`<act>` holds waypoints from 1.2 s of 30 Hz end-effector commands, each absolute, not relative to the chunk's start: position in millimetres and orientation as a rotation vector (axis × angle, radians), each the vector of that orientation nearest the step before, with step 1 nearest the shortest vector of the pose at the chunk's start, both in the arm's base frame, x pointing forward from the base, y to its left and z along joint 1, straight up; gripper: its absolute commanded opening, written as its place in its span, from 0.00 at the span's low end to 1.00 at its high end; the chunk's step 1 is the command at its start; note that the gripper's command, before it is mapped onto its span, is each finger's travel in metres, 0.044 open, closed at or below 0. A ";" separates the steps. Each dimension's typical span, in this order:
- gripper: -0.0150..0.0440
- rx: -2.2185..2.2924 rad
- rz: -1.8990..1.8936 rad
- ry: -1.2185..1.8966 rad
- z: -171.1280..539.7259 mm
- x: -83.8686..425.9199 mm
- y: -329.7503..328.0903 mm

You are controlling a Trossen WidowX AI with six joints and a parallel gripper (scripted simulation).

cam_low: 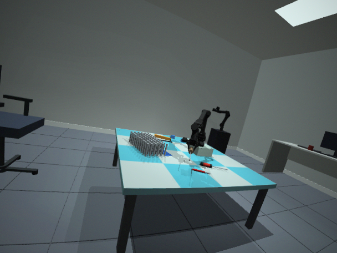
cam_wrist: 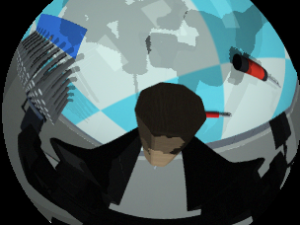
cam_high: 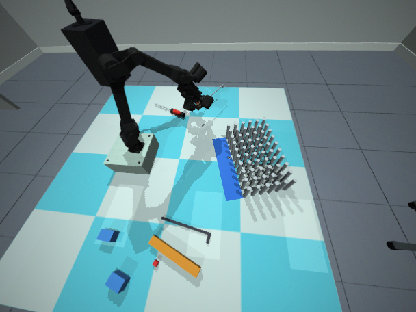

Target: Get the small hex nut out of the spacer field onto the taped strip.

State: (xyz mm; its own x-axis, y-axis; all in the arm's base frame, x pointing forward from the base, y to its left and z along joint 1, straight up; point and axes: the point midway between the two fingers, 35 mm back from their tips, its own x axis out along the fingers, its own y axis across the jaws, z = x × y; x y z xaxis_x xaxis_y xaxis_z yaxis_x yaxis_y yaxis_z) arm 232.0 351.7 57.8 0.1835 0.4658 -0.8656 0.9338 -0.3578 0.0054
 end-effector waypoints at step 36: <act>0.25 1.919 -1.095 1.307 12.2 232.9 352.7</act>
